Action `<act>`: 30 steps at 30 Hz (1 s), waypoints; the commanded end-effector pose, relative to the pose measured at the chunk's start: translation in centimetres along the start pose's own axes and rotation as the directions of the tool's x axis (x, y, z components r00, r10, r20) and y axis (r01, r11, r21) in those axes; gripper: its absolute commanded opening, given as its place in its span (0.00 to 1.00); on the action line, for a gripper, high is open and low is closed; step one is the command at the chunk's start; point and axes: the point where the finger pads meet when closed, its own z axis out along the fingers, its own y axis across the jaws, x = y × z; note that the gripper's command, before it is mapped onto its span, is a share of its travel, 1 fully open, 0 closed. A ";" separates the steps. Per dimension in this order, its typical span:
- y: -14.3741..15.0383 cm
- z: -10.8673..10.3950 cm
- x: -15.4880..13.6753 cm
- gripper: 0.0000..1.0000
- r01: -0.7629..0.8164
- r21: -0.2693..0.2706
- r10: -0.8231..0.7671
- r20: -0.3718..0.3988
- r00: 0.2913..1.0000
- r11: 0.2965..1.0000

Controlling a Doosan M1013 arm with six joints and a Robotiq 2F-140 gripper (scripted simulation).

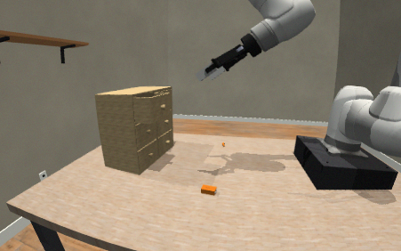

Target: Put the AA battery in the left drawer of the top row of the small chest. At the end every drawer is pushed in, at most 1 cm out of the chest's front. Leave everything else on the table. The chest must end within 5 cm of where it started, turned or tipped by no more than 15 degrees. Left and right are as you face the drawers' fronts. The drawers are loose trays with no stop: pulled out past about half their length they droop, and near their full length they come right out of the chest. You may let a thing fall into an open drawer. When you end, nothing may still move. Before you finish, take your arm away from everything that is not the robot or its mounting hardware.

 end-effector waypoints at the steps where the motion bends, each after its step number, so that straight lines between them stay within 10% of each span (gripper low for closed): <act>1: 0.1 -0.2 0.3 1.00 0.008 -0.001 -0.008 0.161 0.987 1.000; 30: 0.0 -1.5 2.1 1.00 0.008 0.000 -0.005 0.747 0.665 1.000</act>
